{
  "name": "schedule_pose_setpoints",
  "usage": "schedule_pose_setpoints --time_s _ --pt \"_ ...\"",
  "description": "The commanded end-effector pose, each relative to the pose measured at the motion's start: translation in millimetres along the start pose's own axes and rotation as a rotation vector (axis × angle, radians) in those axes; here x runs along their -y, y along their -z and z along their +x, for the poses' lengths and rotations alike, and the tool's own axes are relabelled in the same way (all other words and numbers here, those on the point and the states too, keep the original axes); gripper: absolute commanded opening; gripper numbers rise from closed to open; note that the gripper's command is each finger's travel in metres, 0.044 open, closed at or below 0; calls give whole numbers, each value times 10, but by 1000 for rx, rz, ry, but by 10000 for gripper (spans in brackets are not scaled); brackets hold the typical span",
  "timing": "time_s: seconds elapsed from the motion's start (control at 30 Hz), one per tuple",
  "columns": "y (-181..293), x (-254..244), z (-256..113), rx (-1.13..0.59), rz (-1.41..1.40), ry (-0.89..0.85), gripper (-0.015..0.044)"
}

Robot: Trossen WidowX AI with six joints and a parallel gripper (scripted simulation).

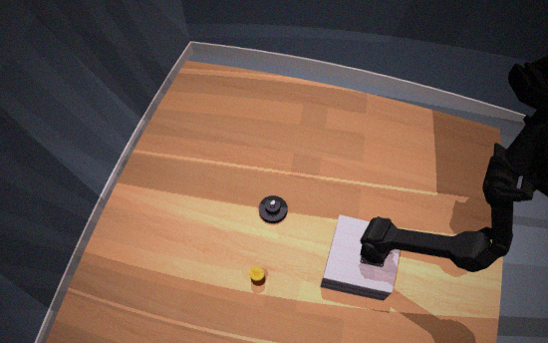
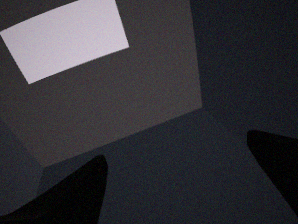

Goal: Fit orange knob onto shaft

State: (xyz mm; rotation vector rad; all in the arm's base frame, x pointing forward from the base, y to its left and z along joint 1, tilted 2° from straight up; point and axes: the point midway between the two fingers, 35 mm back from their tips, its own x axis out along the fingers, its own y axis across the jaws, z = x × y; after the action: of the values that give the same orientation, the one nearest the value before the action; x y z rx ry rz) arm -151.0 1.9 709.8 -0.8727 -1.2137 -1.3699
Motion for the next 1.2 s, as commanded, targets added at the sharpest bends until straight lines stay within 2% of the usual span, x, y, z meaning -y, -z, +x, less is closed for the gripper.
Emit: schedule_pose_setpoints --time_s 0.0,0.27,0.63,0.9,1.17 --pt "235 -578 0 -53 102 -149 440" --pt "695 -1857 -294 -241 357 -475 440" --pt "910 -3059 -984 -466 621 -797 440" --pt "1025 -4011 -1983 -808 808 -1072 440" --pt "1014 -4603 -3237 -1246 901 -1292 440"
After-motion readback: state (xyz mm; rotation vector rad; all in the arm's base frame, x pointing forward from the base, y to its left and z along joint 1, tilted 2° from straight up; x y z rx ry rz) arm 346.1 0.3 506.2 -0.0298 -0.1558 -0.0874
